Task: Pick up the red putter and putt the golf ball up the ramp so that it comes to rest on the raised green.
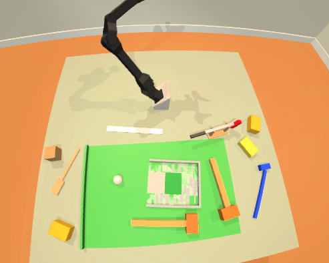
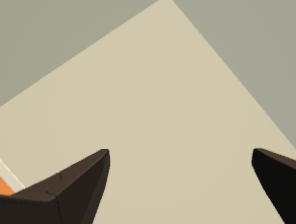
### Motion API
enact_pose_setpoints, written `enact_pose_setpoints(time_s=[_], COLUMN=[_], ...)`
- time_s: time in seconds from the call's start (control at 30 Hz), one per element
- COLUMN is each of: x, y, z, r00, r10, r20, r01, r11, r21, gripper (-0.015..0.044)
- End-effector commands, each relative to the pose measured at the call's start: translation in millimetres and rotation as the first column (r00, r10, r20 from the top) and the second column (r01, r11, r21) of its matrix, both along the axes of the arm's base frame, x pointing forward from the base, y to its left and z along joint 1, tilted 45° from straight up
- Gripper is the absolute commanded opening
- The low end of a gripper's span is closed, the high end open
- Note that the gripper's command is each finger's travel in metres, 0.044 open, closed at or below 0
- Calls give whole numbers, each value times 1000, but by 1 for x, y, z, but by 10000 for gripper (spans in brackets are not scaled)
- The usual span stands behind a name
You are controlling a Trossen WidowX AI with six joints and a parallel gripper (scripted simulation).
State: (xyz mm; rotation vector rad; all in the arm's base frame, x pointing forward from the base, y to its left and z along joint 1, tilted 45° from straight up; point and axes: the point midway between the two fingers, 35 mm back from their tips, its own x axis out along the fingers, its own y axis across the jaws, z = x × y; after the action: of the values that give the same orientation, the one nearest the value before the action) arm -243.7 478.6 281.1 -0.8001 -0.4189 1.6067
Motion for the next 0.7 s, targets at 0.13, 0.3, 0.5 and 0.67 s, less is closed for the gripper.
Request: enact_pose_setpoints(time_s=[0.13,0.3,0.5,0.67], x=[51,117,214,291], y=[22,39,39,20], z=[-29,-74,-129,-174], r00=[993,970,923,883], r10=[-98,-179,-261,-305], r20=[67,165,283,358], r01=[102,208,353,454], r11=[993,961,869,749], r21=[-58,-182,-347,-483], gripper=[440,440,440,440])
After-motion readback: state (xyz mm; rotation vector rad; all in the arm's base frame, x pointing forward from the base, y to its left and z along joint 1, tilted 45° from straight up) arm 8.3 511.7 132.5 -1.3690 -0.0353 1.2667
